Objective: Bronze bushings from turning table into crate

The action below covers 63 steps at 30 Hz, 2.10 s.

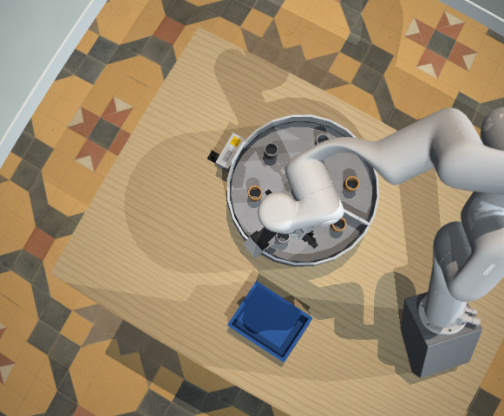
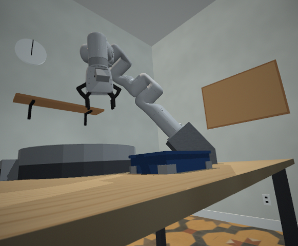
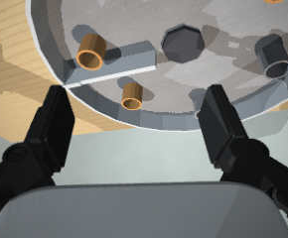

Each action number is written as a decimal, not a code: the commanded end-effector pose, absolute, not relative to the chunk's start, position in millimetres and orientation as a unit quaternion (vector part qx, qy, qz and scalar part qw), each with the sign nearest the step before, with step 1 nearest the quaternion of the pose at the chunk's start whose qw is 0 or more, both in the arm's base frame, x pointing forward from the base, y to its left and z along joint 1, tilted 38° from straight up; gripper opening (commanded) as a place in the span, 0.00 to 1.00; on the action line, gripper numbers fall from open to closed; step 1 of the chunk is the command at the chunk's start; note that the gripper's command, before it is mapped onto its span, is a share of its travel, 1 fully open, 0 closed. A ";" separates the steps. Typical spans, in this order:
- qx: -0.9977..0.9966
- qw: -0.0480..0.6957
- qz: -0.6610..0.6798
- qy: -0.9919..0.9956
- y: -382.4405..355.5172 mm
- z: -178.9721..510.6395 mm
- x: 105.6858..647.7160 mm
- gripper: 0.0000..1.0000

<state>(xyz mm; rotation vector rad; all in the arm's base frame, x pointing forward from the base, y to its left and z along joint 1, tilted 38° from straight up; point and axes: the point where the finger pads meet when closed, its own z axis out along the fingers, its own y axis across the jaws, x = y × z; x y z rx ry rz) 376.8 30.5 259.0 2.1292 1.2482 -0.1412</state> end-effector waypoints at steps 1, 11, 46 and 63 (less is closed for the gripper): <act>0.800 0.322 -0.042 0.506 17.2 265.8 357.9 1.00; 0.753 0.318 -0.030 0.575 -16.6 256.5 307.9 1.00; 0.700 0.325 -0.020 0.636 -38.7 228.3 270.8 0.12; 0.700 0.325 -0.020 0.636 -38.7 228.3 270.8 0.12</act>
